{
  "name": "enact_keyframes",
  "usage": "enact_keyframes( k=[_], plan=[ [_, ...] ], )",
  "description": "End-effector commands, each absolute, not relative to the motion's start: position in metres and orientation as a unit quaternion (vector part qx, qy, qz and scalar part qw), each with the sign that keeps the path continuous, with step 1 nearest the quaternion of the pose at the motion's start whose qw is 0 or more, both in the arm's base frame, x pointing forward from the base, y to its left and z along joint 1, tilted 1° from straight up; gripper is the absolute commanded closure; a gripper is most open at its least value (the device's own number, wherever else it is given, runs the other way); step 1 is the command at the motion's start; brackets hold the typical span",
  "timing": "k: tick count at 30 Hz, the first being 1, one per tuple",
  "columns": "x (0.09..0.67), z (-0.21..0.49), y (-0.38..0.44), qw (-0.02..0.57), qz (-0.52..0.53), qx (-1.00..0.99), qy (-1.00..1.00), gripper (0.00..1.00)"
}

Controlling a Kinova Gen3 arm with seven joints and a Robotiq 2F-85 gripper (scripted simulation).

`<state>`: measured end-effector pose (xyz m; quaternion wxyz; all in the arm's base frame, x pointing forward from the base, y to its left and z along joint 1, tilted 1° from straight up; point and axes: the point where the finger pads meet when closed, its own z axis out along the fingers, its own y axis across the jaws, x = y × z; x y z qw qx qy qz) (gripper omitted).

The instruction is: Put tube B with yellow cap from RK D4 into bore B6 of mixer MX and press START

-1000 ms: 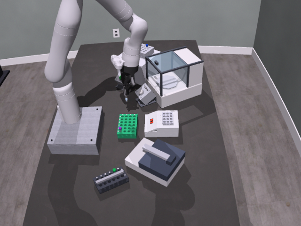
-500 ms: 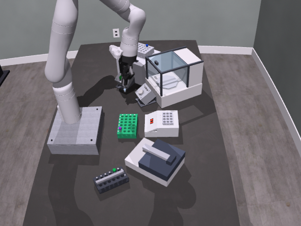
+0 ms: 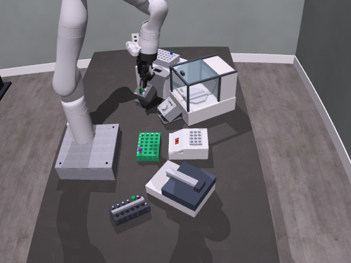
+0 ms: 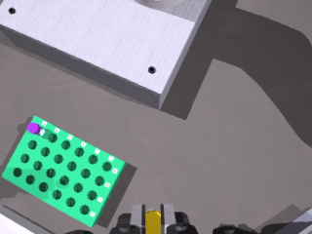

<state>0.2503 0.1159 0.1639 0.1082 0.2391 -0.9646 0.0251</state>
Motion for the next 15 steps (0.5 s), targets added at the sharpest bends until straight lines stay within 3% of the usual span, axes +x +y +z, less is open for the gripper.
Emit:
enact_keyframes(
  k=[1, 15],
  plan=[
    [0.25, 0.169, 0.121, 0.107, 0.025, 0.239, -0.965, 0.9],
    [0.23, 0.178, 0.15, 0.105, 0.033, 0.316, -0.942, 0.9]
  ],
)
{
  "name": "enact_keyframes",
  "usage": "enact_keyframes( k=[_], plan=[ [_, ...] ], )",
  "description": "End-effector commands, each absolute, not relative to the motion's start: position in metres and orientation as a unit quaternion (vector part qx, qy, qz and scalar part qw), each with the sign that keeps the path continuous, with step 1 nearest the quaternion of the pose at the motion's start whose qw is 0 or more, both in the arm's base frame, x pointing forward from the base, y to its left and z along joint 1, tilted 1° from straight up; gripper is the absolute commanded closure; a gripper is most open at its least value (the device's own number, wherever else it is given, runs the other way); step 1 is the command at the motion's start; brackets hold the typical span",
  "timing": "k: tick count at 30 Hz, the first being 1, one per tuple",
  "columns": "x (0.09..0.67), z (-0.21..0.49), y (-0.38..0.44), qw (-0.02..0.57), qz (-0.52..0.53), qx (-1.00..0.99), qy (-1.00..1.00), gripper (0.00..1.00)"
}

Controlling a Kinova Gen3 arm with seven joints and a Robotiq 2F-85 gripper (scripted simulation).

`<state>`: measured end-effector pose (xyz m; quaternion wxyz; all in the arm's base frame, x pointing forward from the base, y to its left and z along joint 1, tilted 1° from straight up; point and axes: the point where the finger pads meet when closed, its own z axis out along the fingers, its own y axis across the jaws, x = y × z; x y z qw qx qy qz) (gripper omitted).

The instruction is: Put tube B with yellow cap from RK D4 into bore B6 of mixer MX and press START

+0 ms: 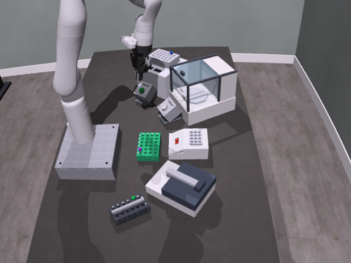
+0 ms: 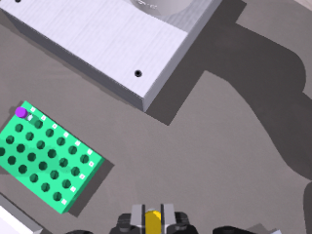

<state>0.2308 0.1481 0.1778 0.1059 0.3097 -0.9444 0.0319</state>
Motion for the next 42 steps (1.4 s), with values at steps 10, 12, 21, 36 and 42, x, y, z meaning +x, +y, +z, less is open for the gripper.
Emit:
enact_keyframes(
  k=[10, 12, 21, 36, 42],
  plan=[
    [0.21, 0.178, 0.172, 0.102, 0.041, 0.399, -0.91, 0.9],
    [0.205, 0.178, 0.177, 0.101, 0.043, 0.417, -0.902, 0.9],
    [0.19, 0.178, 0.195, 0.098, 0.047, 0.466, -0.878, 0.9],
    [0.161, 0.179, 0.227, 0.098, 0.047, 0.466, -0.878, 0.9],
    [0.158, 0.179, 0.23, 0.098, 0.047, 0.466, -0.878, 0.9]
  ],
)
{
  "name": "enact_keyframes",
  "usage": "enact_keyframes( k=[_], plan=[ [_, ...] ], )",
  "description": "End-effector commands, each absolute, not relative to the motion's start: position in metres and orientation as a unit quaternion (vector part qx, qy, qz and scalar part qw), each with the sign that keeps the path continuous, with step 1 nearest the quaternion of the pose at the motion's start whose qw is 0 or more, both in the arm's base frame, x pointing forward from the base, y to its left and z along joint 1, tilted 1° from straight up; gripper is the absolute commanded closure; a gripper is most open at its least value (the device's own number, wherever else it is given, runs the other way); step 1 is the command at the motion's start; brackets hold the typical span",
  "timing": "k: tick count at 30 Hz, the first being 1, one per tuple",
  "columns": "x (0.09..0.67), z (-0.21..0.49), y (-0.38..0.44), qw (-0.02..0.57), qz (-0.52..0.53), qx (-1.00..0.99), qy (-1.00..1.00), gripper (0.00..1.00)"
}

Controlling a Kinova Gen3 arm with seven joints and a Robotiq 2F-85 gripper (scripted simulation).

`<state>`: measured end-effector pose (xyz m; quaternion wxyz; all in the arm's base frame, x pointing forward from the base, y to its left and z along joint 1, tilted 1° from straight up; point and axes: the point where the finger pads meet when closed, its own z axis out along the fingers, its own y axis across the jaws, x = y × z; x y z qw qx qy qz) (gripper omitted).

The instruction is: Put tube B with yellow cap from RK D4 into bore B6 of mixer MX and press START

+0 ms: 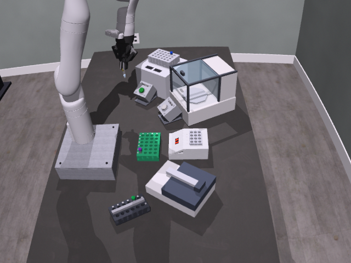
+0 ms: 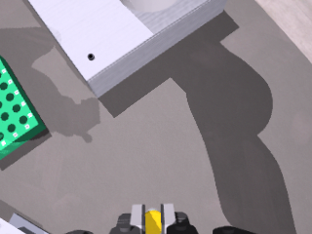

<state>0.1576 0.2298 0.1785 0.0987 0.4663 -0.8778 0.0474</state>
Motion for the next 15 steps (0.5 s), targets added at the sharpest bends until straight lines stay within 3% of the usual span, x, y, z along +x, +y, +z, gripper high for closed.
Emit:
enact_keyframes(
  k=[1, 15],
  plan=[
    [0.16, 0.179, 0.233, 0.098, 0.047, 0.466, -0.878, 0.9],
    [0.188, 0.178, 0.261, 0.098, 0.047, 0.466, -0.878, 0.9]
  ],
)
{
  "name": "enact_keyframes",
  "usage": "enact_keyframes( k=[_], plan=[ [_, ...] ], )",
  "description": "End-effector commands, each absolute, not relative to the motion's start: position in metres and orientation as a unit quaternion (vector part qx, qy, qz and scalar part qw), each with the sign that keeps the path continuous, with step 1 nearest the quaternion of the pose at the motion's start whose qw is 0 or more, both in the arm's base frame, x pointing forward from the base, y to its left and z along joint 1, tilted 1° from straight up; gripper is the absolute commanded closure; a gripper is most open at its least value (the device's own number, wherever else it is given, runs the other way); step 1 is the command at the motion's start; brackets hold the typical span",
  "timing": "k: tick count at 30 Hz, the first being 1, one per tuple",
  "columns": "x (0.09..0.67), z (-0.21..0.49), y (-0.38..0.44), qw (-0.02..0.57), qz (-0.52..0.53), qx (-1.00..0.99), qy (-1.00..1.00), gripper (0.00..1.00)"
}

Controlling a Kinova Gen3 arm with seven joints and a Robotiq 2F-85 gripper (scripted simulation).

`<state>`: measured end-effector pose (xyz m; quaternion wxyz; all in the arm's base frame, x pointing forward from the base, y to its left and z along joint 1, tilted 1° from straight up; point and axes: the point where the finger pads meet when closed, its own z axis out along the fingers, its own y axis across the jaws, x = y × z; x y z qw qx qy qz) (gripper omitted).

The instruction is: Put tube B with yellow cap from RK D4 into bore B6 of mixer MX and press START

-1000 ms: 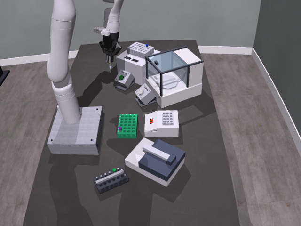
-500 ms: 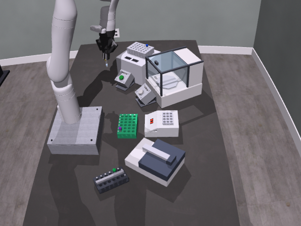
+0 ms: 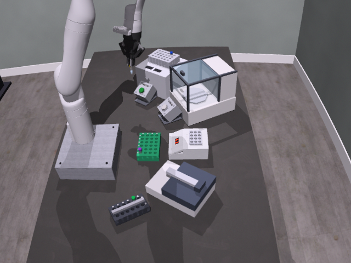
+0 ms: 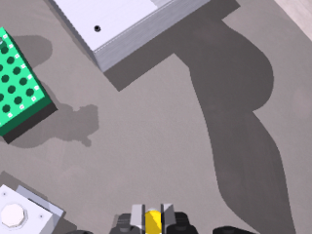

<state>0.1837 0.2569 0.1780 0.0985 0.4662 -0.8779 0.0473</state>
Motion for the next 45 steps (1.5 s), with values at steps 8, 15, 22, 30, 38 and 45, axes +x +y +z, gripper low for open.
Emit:
enact_keyframes(
  k=[8, 15, 22, 30, 38, 45],
  plan=[
    [0.206, 0.178, 0.281, 0.098, 0.047, 0.466, -0.878, 0.9],
    [0.218, 0.178, 0.293, 0.098, 0.047, 0.466, -0.878, 0.9],
    [0.234, 0.178, 0.309, 0.098, 0.047, 0.466, -0.878, 0.9],
    [0.248, 0.178, 0.324, 0.098, 0.047, 0.466, -0.878, 0.9],
    [0.266, 0.177, 0.343, 0.098, 0.047, 0.466, -0.878, 0.9],
    [0.28, 0.177, 0.358, 0.098, 0.047, 0.466, -0.878, 0.9]
  ],
)
